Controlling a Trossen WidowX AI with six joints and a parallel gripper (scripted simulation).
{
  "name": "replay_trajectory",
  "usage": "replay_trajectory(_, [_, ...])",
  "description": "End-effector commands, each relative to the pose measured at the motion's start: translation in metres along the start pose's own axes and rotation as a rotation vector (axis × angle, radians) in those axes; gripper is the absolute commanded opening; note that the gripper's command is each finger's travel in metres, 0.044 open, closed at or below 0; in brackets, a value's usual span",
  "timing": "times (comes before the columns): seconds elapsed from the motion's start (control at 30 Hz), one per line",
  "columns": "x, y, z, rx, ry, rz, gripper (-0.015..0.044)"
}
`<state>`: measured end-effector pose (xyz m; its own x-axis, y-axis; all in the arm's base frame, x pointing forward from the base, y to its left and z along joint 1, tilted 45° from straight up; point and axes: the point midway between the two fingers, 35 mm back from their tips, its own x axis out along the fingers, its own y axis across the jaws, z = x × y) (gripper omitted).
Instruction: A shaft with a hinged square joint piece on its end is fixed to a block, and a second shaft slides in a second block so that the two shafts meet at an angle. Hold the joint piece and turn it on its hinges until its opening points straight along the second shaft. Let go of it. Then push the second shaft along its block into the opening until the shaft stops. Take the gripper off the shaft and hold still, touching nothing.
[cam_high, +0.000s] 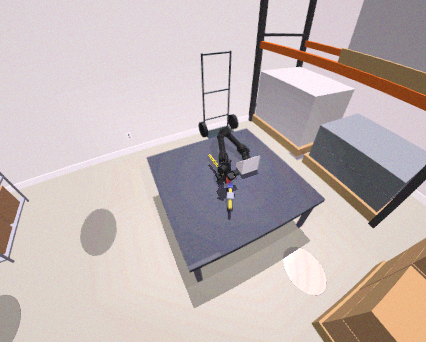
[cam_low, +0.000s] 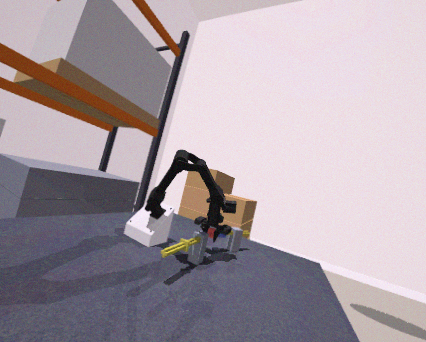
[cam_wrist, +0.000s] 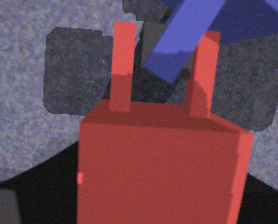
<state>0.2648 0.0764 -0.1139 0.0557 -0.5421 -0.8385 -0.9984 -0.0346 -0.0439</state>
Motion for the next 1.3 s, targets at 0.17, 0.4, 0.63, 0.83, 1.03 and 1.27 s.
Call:
replay_trajectory(0.17, [0.0013, -0.0026, 0.0001, -0.059, -0.028, 0.012, 0.0000])
replay_trajectory(0.4, [0.0011, -0.0021, 0.0001, -0.052, -0.023, 0.010, 0.0000])
replay_trajectory(0.63, [0.0011, -0.0021, 0.0001, -0.052, -0.023, 0.010, 0.0053])
replay_trajectory(0.83, [0.0011, -0.0021, 0.0001, -0.052, -0.023, 0.010, 0.0147])
replay_trajectory(1.03, [0.0011, -0.0021, 0.0001, -0.052, -0.023, 0.010, 0.0304])
replay_trajectory(1.27, [0.0011, -0.0021, 0.0001, -0.052, -0.023, 0.010, 0.0440])
